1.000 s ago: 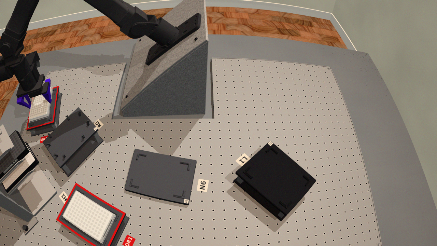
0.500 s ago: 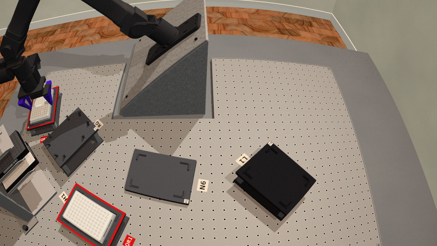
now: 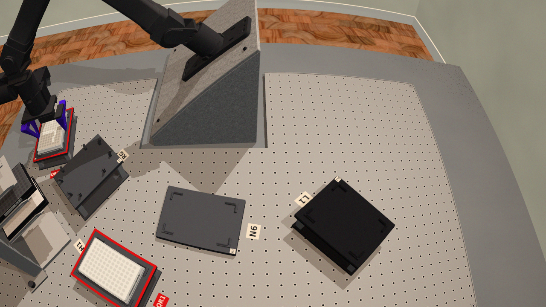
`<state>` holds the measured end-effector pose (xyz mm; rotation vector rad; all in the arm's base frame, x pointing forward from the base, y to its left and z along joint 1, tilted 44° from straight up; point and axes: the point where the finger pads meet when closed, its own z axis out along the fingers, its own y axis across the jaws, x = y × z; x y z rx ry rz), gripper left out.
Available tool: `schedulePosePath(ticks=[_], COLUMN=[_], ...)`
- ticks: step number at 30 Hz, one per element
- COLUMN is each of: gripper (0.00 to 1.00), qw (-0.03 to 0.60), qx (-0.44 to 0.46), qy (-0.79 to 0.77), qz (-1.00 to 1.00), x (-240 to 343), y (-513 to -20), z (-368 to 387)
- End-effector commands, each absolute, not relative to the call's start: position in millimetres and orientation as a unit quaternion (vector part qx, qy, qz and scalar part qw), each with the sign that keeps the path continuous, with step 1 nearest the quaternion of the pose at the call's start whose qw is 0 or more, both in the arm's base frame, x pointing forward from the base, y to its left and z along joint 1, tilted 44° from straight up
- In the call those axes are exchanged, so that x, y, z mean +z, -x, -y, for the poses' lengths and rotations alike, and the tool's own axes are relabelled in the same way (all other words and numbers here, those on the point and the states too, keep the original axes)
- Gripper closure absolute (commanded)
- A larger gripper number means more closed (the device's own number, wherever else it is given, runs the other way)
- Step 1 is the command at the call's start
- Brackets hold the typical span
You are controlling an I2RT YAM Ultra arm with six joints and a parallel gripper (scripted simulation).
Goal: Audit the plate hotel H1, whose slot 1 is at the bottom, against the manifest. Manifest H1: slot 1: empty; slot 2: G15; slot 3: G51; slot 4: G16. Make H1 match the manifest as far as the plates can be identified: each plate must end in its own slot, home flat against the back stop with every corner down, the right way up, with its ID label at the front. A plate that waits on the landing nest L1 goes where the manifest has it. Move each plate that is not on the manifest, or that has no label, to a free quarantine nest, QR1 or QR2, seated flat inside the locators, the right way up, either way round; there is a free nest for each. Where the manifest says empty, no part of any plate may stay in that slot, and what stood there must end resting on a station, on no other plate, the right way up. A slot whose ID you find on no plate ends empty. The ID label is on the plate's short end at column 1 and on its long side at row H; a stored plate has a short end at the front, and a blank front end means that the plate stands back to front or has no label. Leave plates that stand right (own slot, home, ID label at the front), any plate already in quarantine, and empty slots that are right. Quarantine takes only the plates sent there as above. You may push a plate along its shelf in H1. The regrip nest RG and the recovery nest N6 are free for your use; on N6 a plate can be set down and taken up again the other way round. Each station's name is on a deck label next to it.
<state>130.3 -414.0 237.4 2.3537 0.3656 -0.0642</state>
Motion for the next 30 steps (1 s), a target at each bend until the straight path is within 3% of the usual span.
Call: schedulePosePath(ticks=[1, 30], gripper=[0.0, 0.0], qw=[0.376, 0.376], qx=[-0.024, -0.024], qy=[-0.915, -0.915], qz=[-0.142, -0.141], x=[246, 301], y=[-130, -124], z=[410, 358])
